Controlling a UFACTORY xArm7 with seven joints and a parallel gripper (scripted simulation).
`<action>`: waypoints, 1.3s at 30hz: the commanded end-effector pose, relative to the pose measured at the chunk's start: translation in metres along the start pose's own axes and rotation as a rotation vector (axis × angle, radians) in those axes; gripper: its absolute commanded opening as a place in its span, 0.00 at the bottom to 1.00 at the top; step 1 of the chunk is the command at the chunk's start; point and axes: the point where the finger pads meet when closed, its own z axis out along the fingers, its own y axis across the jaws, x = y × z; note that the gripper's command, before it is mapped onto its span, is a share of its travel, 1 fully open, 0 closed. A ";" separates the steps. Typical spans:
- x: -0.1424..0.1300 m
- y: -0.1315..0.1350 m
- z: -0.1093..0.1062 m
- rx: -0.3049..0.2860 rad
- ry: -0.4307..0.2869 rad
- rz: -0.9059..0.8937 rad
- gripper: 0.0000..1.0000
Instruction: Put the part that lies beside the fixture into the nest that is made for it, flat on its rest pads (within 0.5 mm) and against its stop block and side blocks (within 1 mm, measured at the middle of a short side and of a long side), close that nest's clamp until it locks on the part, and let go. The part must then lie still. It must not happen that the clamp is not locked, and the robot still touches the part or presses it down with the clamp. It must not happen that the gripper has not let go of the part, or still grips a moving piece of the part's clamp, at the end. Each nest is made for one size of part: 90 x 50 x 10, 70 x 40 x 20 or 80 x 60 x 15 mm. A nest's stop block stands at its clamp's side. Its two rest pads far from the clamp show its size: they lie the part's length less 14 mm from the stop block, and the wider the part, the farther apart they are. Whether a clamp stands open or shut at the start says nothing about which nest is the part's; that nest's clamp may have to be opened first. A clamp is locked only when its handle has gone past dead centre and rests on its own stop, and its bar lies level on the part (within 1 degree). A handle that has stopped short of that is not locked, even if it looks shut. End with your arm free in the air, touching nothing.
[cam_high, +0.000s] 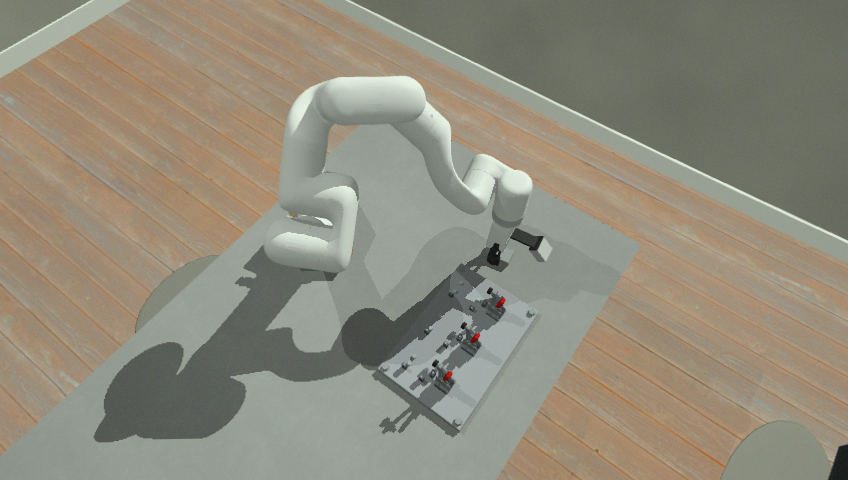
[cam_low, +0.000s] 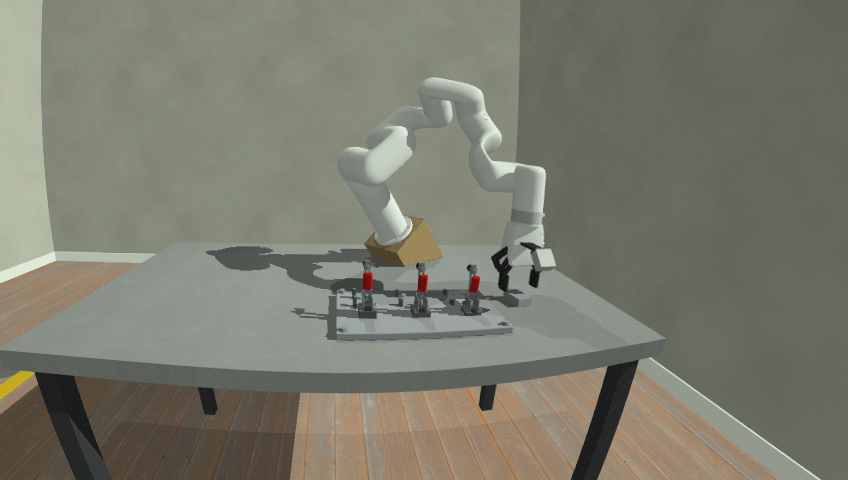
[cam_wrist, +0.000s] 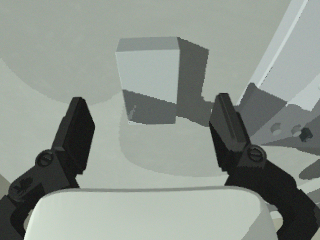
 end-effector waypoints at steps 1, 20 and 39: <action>0.001 -0.001 0.002 0.003 0.004 0.000 1.00; 0.002 -0.001 0.022 0.003 0.004 0.000 1.00; 0.002 -0.001 0.022 0.003 0.004 0.000 0.00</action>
